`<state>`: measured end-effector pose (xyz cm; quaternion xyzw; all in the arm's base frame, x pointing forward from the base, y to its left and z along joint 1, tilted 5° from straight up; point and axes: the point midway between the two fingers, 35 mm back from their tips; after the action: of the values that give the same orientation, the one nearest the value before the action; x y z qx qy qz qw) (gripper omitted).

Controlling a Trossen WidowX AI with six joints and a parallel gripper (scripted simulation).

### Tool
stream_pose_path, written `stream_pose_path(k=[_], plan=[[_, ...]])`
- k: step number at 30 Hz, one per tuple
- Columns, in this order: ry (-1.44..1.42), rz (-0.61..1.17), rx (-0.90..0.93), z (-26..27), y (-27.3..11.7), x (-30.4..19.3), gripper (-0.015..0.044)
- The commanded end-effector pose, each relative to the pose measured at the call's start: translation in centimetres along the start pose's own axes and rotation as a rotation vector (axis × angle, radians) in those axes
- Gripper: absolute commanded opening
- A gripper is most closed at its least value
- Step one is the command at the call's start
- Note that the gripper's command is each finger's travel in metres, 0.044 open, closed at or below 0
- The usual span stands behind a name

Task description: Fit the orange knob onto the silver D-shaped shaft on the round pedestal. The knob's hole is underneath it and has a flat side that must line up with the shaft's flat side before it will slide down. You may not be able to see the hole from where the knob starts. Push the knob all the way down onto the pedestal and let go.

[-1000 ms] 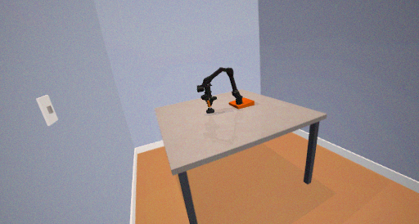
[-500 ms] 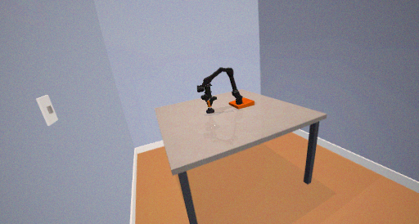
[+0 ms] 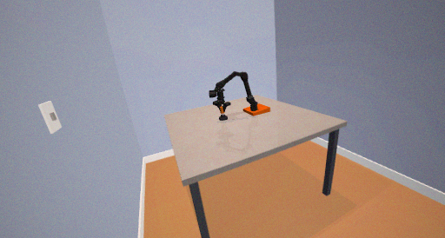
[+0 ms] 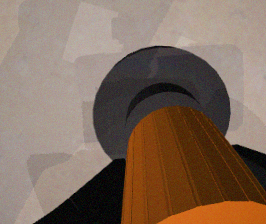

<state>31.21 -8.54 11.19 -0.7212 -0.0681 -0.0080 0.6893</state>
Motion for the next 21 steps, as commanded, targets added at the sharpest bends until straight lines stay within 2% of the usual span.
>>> stream_pose_path(k=[1, 21], plan=[[-0.089, -0.001, 0.001, -0.04, 0.13, -0.01, 0.0000], [-0.089, -0.001, 0.001, 0.04, 0.46, -0.03, 0.0000]])
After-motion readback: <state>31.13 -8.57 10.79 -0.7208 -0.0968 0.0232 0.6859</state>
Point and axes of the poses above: the point midway between the two fingers, 35 mm back from their tips, its own y axis out along the fingers, its own z axis across the jaws, x = y × z, and after that the axes turned 15 degrees about y, right-handed
